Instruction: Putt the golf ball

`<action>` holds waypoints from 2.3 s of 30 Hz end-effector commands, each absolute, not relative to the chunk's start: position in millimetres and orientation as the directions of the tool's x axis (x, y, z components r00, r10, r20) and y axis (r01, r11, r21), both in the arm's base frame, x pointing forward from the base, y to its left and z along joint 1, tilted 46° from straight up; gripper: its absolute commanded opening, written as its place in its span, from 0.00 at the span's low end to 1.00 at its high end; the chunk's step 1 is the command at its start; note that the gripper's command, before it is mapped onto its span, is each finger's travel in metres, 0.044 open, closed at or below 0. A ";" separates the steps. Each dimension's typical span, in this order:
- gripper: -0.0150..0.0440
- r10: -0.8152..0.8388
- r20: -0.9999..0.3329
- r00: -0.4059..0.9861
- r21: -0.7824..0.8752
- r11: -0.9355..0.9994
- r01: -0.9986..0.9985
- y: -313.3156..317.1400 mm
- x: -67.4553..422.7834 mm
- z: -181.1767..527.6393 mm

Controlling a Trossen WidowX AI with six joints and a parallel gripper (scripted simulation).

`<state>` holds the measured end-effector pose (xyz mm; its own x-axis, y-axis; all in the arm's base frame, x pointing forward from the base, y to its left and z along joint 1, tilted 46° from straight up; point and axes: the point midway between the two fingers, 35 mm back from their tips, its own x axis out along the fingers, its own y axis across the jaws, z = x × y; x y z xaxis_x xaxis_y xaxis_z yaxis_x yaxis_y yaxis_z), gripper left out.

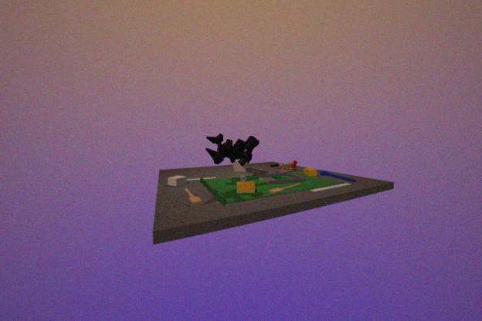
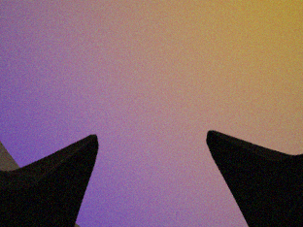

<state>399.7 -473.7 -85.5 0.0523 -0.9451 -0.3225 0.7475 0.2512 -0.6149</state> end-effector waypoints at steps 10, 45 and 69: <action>1.00 -0.738 -0.606 0.297 -0.697 0.672 0.249 -410.8 443.3 -52.1; 1.00 0.812 -0.554 0.183 -0.181 0.097 -0.979 30.2 246.7 196.3; 1.00 0.855 -0.495 0.154 -0.166 0.081 -0.983 69.2 244.6 182.7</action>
